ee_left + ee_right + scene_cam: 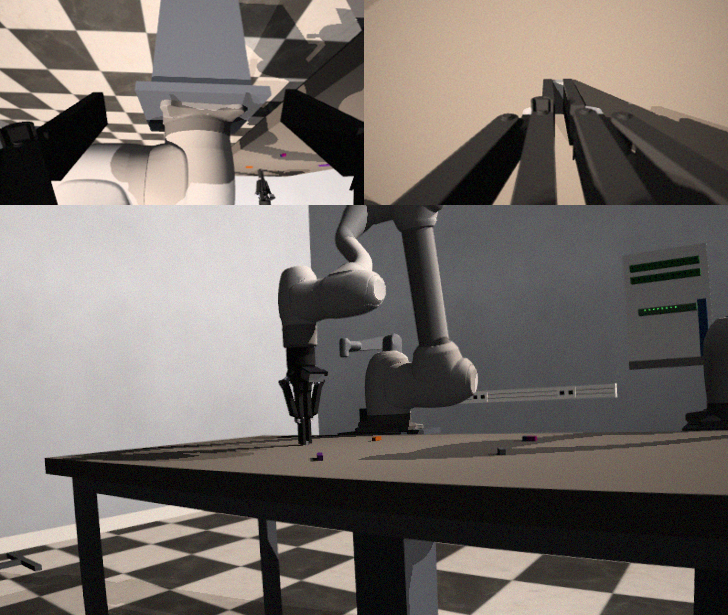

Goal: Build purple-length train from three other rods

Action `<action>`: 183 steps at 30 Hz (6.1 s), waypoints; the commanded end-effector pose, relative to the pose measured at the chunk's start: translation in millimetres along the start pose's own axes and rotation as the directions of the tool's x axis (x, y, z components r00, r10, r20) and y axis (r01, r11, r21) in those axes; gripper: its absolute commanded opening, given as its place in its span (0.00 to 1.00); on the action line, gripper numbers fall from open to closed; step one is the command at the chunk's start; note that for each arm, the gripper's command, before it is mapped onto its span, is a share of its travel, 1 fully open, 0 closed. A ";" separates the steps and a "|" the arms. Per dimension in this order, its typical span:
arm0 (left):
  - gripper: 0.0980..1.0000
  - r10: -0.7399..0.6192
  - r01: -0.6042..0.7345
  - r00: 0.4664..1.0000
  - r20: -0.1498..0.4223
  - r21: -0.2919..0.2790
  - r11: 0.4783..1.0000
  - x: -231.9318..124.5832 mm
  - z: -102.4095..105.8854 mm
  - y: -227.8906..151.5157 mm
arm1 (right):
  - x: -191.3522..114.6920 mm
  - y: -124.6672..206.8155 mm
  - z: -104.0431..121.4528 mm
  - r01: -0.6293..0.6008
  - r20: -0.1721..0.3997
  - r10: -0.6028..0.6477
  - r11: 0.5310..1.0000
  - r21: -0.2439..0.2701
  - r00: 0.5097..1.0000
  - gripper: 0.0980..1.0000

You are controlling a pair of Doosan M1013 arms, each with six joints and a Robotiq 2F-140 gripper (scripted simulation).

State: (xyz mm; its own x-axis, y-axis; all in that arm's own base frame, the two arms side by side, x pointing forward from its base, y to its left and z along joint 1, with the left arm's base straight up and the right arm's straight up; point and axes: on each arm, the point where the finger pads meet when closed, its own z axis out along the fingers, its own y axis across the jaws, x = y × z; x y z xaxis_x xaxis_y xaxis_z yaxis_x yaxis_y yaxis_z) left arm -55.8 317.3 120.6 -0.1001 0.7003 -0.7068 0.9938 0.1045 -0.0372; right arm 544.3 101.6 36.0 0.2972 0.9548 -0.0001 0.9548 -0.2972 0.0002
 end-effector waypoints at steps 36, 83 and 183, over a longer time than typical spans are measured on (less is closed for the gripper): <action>1.00 0.000 0.000 1.000 -0.001 0.000 1.000 0.0 -0.5 -0.1 | 0.2 0.2 -100.5 0.000 -0.001 0.000 1.000 -0.001 1.000 0.03; 1.00 0.000 0.000 1.000 -0.001 0.000 1.000 0.0 -0.5 -0.1 | 344.7 -99.5 -110.1 0.143 -0.001 -0.143 0.990 0.000 0.990 0.03; 1.00 0.000 0.000 1.000 -0.001 0.000 1.000 0.0 -0.5 -0.1 | 529.3 -286.4 -13.3 0.230 -0.001 -0.230 0.973 0.000 0.973 0.03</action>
State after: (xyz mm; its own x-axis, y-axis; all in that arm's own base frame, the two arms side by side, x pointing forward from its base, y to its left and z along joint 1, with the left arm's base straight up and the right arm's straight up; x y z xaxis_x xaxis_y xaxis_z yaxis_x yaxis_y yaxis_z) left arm -55.8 317.3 120.6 -0.1001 0.7003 -0.7068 0.9938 0.1045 -0.0372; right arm 428.0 691.7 48.2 0.0691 0.9976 -0.0002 0.9976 -0.0691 0.0001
